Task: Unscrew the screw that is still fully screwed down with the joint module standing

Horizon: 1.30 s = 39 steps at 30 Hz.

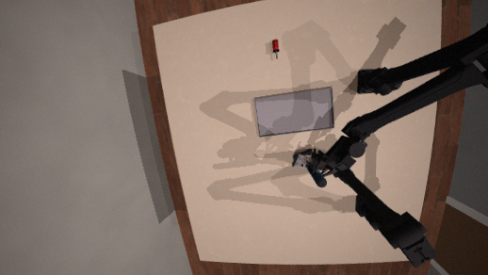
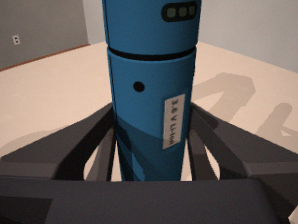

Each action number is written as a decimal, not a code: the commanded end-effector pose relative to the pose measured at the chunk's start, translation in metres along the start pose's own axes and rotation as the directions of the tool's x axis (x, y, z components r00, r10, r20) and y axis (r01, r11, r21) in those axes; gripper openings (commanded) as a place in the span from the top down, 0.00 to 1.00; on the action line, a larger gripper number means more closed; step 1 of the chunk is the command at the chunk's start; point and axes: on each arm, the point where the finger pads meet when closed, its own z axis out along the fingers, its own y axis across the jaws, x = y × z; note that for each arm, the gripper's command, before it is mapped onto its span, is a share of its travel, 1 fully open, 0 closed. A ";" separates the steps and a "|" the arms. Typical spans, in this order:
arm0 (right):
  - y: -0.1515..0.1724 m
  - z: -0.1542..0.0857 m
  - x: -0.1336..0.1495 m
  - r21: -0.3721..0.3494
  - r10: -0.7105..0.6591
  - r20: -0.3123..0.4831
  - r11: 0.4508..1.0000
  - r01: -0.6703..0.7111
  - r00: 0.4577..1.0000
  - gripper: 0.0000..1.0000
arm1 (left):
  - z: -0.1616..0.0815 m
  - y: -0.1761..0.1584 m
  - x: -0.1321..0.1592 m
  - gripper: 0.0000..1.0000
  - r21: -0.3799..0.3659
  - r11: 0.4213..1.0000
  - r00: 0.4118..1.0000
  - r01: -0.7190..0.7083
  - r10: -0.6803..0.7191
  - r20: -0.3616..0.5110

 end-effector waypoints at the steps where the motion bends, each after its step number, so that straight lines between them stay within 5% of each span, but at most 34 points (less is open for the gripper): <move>1: 0.006 0.023 -0.055 -0.007 -0.005 0.110 1.000 0.006 0.994 0.58 | -0.004 -0.003 0.011 0.41 0.011 1.000 1.000 -0.016 0.016 -0.001; 39: 0.006 0.023 -0.067 -0.008 -0.003 0.110 1.000 0.004 0.994 0.58 | -0.004 -0.003 0.011 0.41 0.011 1.000 1.000 -0.016 0.016 -0.001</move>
